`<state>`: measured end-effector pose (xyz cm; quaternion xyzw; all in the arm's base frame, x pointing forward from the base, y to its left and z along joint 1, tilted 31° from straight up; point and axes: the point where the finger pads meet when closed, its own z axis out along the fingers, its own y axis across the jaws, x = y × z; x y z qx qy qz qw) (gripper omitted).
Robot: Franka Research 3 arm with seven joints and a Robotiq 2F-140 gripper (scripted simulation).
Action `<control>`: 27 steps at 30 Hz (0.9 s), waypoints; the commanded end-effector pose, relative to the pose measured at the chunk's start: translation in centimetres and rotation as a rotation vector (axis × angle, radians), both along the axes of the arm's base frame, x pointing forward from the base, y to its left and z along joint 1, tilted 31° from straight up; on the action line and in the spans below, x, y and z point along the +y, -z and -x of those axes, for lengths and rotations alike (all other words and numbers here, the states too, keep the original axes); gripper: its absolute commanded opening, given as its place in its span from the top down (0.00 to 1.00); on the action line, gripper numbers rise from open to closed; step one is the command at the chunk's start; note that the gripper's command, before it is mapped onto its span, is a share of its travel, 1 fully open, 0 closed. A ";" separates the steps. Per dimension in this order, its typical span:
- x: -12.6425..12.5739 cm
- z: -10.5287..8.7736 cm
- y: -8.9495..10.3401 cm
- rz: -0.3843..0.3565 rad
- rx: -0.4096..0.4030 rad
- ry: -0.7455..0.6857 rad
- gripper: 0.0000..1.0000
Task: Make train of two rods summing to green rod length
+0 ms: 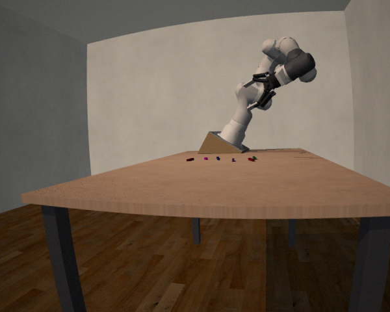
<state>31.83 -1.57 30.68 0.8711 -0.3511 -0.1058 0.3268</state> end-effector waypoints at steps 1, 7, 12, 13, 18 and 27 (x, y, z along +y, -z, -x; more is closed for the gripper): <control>-0.1 -1.6 1.8 -0.097 -0.030 -0.133 0.00; -0.7 -1.6 3.8 -0.159 -0.054 -0.217 0.00; -1.1 -1.7 4.8 -0.191 -0.066 -0.258 0.00; -1.3 -1.7 5.6 -0.217 -0.077 -0.294 0.00; -2.0 -1.7 7.1 -0.267 -0.095 -0.357 0.00; -3.1 -1.7 9.9 -0.354 -0.127 -0.470 0.00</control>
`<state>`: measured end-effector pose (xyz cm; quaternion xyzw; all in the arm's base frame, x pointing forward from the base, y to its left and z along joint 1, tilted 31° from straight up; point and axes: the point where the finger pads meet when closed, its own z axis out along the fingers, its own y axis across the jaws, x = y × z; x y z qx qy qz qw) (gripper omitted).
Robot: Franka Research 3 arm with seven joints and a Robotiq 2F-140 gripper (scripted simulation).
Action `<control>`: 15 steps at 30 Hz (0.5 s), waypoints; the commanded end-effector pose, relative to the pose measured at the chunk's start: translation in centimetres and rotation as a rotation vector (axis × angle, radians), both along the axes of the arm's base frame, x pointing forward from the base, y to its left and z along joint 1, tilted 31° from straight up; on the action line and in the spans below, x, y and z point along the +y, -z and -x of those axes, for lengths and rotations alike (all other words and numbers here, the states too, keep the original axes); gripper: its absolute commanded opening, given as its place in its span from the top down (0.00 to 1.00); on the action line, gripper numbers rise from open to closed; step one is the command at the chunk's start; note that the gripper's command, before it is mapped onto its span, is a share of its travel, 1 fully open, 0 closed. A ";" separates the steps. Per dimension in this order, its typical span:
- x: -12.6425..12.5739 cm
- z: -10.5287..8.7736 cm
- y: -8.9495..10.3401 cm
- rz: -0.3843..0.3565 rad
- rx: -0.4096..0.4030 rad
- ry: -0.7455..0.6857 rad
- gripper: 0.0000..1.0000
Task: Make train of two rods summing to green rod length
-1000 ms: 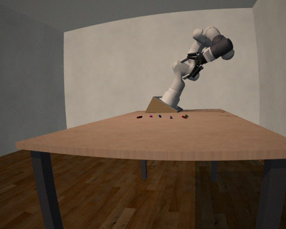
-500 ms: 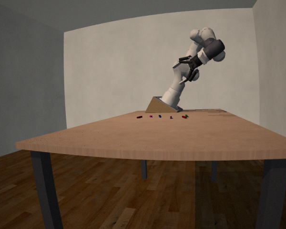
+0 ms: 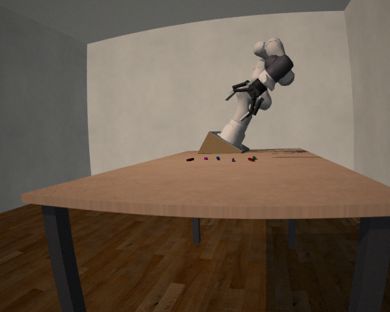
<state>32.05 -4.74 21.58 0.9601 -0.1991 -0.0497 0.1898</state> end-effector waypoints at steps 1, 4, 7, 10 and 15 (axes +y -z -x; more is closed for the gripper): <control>0.1 -1.5 0.8 -0.057 -0.022 -0.132 0.00; -0.3 -1.5 1.9 -0.093 -0.037 -0.180 0.00; -0.4 -1.5 2.3 -0.106 -0.043 -0.198 0.00; -0.9 -1.5 3.5 -0.145 -0.058 -0.249 0.00; -1.0 -1.5 4.0 -0.160 -0.065 -0.270 0.00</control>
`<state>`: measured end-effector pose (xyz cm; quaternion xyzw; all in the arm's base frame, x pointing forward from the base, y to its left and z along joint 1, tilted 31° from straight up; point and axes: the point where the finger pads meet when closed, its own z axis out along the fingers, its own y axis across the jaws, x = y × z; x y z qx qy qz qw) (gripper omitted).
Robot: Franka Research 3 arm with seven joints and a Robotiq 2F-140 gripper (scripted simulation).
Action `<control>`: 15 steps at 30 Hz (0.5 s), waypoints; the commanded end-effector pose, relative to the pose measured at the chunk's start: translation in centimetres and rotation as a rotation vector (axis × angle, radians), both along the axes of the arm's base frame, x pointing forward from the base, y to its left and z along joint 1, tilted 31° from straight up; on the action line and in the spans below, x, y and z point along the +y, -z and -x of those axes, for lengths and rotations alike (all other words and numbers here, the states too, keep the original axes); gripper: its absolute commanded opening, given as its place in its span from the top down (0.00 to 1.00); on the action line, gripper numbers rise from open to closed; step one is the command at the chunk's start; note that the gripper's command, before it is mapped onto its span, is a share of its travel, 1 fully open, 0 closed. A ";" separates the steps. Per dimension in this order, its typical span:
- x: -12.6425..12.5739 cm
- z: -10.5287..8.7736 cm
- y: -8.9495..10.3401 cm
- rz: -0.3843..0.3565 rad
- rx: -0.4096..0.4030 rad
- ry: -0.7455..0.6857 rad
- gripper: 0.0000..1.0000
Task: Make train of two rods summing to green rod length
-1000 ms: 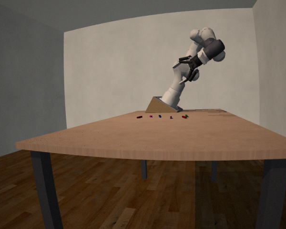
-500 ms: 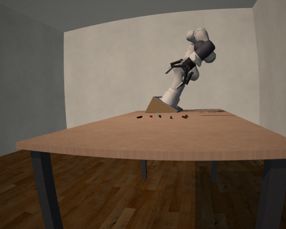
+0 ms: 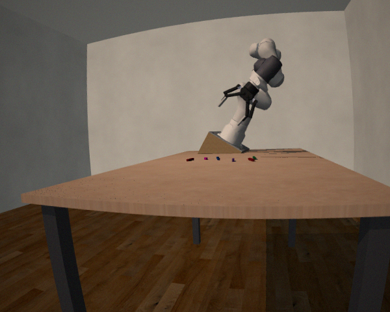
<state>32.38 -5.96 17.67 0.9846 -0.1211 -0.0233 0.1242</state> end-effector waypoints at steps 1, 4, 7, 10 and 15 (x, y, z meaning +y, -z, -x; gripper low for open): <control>0.2 -1.2 0.1 -0.026 -0.020 -0.106 0.00; 0.2 -1.2 0.1 -0.026 -0.020 -0.106 0.00; -0.3 -1.2 1.7 -0.076 -0.040 -0.172 0.00; -0.3 -1.2 1.7 -0.076 -0.040 -0.172 0.00; -0.3 -1.2 1.7 -0.076 -0.040 -0.172 0.00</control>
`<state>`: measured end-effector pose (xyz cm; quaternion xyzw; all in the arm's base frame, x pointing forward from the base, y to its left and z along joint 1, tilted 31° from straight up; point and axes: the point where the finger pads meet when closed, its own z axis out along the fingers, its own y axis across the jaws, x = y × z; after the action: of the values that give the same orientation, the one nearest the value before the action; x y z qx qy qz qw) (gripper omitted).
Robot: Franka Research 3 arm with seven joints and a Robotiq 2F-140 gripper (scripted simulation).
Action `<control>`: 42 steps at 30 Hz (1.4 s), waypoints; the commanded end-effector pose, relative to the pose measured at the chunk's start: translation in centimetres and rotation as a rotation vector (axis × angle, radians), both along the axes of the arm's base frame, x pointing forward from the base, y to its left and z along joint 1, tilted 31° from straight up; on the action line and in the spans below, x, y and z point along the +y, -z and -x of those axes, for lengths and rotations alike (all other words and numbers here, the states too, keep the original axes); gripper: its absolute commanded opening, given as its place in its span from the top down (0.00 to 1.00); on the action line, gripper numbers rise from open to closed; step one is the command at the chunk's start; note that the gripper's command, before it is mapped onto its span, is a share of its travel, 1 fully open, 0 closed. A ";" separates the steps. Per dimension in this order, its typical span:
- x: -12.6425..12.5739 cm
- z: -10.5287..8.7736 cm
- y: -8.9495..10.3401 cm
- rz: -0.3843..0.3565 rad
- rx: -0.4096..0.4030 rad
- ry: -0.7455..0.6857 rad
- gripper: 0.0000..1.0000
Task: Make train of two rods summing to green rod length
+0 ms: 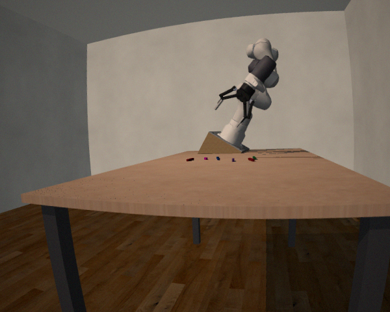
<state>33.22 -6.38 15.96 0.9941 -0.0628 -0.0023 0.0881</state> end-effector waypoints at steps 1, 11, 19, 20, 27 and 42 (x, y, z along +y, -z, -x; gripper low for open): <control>0.1 -0.4 0.0 -0.005 -0.006 -0.051 0.00; 0.1 -0.4 0.0 -0.005 -0.006 -0.051 0.00; -0.4 -0.4 1.4 -0.051 -0.027 -0.113 0.00; -0.4 -0.4 1.4 -0.051 -0.027 -0.113 0.00; -0.4 -0.4 1.4 -0.051 -0.027 -0.113 0.00; -0.8 -0.5 2.7 -0.093 -0.041 -0.168 0.00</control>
<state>33.31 -7.29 13.21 0.9990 -0.0015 0.0166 0.0421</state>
